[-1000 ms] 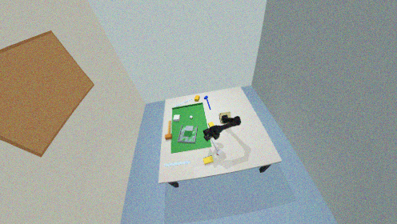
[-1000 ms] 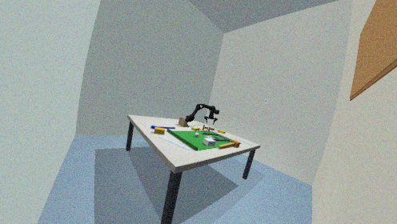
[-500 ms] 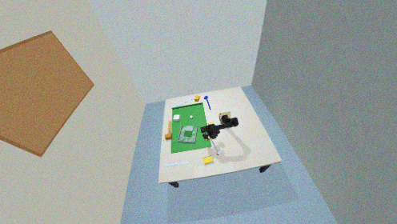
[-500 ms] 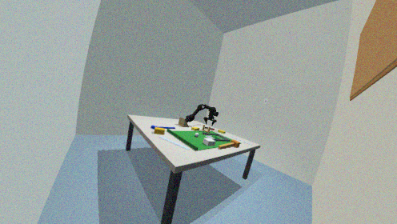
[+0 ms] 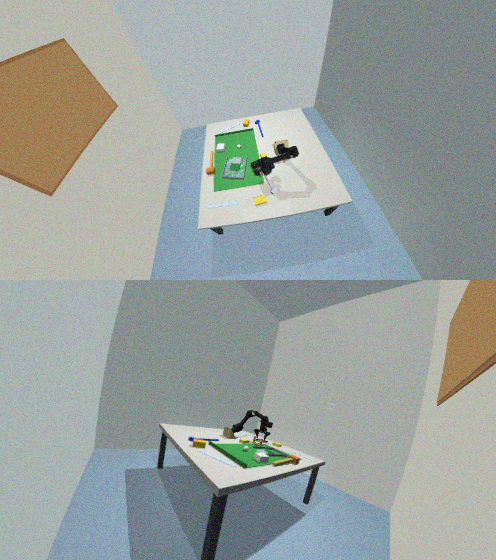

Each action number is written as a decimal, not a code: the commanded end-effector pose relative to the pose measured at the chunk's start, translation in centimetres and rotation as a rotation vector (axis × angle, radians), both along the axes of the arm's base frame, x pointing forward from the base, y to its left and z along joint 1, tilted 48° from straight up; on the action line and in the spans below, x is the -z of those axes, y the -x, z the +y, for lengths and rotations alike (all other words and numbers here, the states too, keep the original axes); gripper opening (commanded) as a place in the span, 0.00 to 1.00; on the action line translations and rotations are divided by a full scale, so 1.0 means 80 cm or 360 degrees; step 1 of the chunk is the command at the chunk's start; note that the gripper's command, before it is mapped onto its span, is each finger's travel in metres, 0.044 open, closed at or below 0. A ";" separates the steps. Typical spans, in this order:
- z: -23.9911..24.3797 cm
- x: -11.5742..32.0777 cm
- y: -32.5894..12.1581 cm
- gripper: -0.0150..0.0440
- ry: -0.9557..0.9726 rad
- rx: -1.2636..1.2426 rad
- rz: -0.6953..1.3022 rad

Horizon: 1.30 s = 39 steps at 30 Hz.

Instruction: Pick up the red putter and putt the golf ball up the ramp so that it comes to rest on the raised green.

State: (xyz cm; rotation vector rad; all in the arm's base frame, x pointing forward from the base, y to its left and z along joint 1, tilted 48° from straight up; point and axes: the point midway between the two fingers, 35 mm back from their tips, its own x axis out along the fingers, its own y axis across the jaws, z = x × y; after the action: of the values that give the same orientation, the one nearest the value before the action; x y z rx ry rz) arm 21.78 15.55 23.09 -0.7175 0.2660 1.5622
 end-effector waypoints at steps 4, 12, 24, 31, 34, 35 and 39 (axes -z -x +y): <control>0.015 0.016 0.001 1.00 0.0005 -0.0002 0.0013; 0.021 0.022 0.000 1.00 0.0006 -0.0002 0.0013; 0.037 0.035 0.000 1.00 0.0003 -0.0002 0.0012; 0.035 0.031 -0.001 0.78 -0.0004 -0.0006 0.0005; 0.035 0.031 -0.001 0.64 -0.0004 -0.0006 0.0005; 0.035 0.031 -0.001 0.60 -0.0004 -0.0006 0.0005; 0.035 0.031 -0.001 0.42 -0.0004 -0.0006 0.0005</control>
State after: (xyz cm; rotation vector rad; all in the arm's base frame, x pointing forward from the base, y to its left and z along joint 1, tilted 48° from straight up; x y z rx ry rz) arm 21.87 18.37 20.59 -0.7136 0.2652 1.5664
